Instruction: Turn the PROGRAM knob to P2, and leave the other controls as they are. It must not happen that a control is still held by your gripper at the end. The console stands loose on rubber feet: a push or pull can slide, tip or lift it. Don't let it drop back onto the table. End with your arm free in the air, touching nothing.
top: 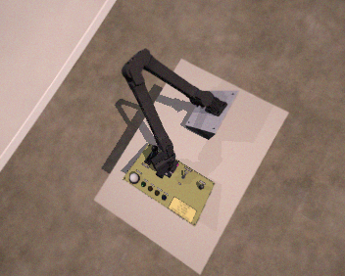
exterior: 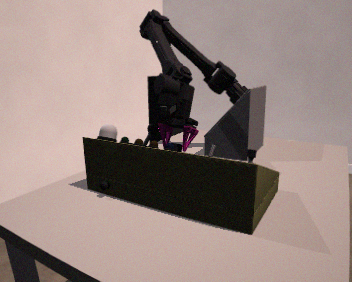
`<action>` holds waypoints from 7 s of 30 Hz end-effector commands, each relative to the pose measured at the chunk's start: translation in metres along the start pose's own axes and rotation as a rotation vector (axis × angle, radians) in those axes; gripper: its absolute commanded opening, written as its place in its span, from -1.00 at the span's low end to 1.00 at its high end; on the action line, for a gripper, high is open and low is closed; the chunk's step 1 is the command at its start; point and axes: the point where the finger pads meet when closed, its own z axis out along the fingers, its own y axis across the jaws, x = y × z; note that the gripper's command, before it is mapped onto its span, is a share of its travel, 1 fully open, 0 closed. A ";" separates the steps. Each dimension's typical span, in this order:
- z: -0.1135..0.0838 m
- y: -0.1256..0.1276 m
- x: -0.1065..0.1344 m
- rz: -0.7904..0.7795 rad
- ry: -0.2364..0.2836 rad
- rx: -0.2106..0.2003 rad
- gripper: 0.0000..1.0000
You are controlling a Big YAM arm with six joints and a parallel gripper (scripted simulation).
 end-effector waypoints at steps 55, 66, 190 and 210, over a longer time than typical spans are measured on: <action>0.003 -0.002 0.000 0.000 -0.001 0.003 -1.00; 0.003 -0.002 0.000 -0.054 -0.001 0.002 -1.00; -0.074 -0.003 -0.018 -0.818 -0.037 0.016 0.40; -0.156 0.000 -0.016 -0.819 -0.022 0.003 1.00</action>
